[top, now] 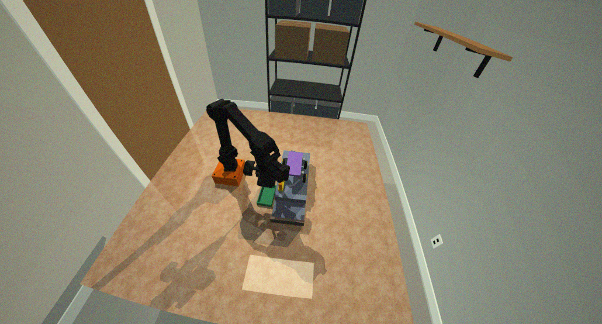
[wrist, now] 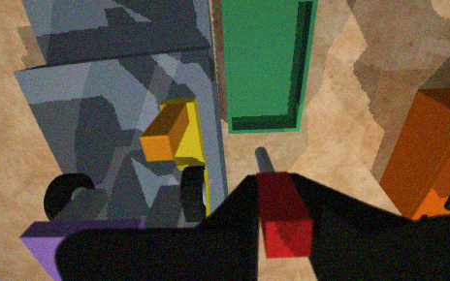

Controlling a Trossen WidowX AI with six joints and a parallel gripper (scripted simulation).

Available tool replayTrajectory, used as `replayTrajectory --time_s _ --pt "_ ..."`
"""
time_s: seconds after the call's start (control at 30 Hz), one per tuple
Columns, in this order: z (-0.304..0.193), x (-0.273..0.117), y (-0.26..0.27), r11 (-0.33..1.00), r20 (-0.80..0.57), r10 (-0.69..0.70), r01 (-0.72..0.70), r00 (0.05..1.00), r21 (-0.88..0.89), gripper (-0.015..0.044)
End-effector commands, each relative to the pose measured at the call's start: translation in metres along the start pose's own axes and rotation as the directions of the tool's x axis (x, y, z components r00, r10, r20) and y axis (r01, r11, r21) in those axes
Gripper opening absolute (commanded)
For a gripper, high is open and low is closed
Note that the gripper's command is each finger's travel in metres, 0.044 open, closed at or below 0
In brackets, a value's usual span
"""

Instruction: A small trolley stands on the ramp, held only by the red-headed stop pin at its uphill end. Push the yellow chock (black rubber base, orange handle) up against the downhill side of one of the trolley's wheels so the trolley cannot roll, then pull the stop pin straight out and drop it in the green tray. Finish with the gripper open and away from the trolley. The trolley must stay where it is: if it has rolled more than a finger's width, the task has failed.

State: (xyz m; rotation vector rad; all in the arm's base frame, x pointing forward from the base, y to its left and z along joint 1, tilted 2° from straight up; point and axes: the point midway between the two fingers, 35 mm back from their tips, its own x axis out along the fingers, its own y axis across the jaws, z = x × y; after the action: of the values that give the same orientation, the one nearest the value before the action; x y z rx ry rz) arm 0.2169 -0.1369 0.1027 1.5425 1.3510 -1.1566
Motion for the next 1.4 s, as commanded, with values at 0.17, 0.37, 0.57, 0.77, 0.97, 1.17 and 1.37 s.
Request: replayTrajectory --time_s 0.17,0.37,0.57,0.77,0.97,1.17,1.37 --pt "0.0131 -0.0041 0.0005 0.999 0.013 0.005 -0.006 1.000 0.036 0.0000" --pt "0.0118 -0.0038 0.0000 0.976 0.047 0.016 -0.026 0.999 0.217 0.0000" --pt "0.0106 -0.0036 -0.0003 0.919 0.082 0.023 -0.053 0.996 0.390 0.0000" --pt "0.0093 -0.0033 -0.0005 0.830 0.116 0.025 -0.086 0.993 0.551 0.0000" --pt "0.0081 -0.0029 -0.0005 0.713 0.150 0.023 -0.122 0.988 0.690 0.0000" --pt "0.0069 -0.0026 -0.0003 0.571 0.182 0.018 -0.160 0.983 0.805 0.0000" --pt "0.0058 -0.0024 -0.0001 0.410 0.215 0.014 -0.201 0.977 0.890 0.0000"
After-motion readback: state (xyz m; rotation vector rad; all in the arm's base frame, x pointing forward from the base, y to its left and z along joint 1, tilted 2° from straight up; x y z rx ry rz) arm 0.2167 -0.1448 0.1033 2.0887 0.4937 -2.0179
